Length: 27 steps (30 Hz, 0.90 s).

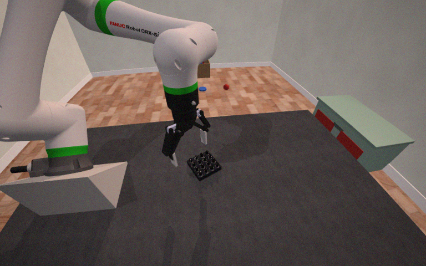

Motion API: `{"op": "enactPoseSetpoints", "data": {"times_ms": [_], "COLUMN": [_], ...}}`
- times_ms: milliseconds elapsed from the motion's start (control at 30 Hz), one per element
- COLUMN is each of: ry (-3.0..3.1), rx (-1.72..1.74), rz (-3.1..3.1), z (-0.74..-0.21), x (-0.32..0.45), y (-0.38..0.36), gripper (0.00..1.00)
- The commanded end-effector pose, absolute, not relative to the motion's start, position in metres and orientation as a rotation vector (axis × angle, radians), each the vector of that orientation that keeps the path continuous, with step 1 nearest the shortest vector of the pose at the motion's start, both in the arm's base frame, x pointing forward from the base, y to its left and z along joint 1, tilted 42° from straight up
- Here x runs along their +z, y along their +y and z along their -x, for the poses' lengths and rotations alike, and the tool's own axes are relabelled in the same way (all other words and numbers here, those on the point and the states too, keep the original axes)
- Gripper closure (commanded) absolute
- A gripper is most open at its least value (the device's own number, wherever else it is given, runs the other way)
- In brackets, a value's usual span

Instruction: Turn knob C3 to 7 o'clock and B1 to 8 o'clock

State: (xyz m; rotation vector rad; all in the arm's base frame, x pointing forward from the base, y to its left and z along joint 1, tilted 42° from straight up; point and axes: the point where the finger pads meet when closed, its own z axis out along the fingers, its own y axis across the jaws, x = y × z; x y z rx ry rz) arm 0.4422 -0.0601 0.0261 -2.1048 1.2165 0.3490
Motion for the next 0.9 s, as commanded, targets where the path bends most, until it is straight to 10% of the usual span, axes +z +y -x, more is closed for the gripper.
{"op": "enactPoseSetpoints", "data": {"times_ms": [0,233,267,867], "ry": [1.355,1.469,1.469,1.469], "rx": [0.408,0.455,0.455,0.455], "rz": [2.04,1.973,1.973,1.973], "z": [-0.4458,-0.4489,-0.4489,-0.4489], "x": [0.0285,0.0306,0.0306,0.0306], "y": [-0.0602,-0.0601,-0.0601,-0.0601], "gripper": [0.0,0.0,0.88,0.88]}}
